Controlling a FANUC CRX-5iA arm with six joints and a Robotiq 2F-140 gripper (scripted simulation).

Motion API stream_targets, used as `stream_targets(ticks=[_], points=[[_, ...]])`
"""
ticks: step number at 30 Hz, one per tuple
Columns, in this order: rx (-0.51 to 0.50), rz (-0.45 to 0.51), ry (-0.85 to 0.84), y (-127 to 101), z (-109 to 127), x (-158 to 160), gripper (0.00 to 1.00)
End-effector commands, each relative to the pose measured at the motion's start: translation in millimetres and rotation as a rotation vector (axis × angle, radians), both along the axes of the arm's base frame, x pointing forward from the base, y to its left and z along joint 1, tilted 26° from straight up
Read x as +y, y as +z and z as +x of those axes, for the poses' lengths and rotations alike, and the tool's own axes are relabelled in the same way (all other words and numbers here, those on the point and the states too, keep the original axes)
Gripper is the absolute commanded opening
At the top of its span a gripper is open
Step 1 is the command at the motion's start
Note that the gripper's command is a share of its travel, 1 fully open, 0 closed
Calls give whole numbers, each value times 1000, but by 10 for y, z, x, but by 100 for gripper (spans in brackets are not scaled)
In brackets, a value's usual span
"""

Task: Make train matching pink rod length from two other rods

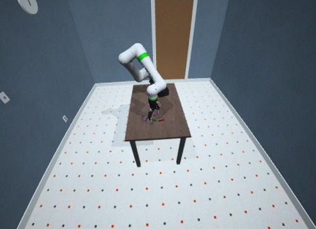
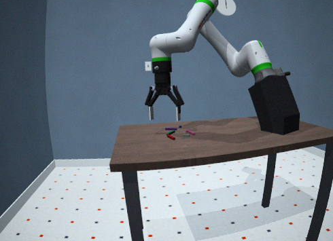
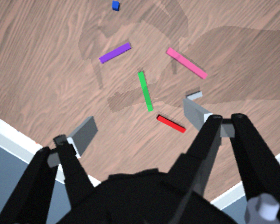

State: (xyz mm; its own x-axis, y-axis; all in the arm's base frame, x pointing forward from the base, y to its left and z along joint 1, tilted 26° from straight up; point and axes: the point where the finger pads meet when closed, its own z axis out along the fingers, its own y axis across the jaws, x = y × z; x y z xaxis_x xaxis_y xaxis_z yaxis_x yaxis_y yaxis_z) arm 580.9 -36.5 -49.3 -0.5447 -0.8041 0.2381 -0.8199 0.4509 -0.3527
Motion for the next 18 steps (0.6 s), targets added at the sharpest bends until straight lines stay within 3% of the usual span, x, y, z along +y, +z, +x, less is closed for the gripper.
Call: stream_targets(ticks=[1, 18], points=[[-77, 18, -148, 7, 13, -9, 100], [-294, 119, -648, 32, 53, -44, 100]])
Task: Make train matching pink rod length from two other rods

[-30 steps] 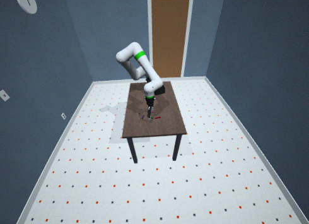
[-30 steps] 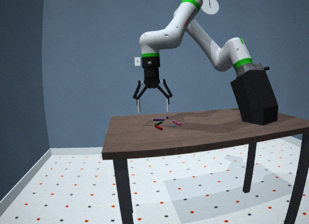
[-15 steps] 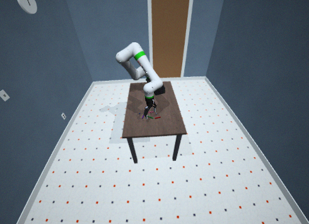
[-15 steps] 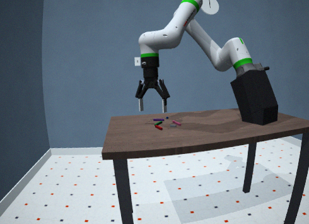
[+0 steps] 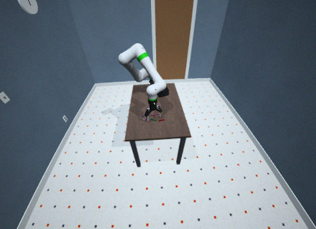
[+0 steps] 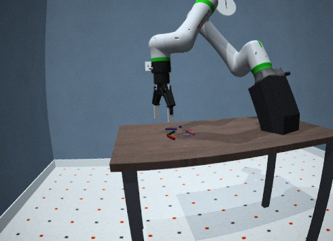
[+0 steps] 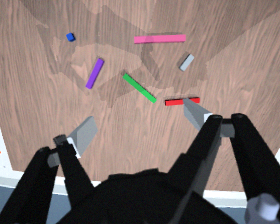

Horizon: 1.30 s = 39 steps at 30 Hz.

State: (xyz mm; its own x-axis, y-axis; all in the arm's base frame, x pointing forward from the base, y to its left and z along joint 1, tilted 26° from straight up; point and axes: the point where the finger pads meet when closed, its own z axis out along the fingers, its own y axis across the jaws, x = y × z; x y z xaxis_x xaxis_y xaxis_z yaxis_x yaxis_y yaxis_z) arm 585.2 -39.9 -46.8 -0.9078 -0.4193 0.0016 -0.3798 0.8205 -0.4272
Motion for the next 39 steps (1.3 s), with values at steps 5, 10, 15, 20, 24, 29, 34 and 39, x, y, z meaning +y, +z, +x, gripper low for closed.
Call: stream_targets(ticks=[5, 10, 15, 20, 24, 29, 34, 39], points=[[-112, 36, -233, 12, 19, -18, 100], [-134, 47, -284, 15, 23, -22, 100], [-138, 48, -294, 15, 24, -23, 100], [-139, 49, -295, 15, 24, -23, 100], [-139, 49, -295, 15, 24, -23, 100], [-139, 49, -295, 15, 24, -23, 100], [-139, 49, -295, 15, 24, -23, 100], [-139, 49, -295, 15, 24, -23, 100]])
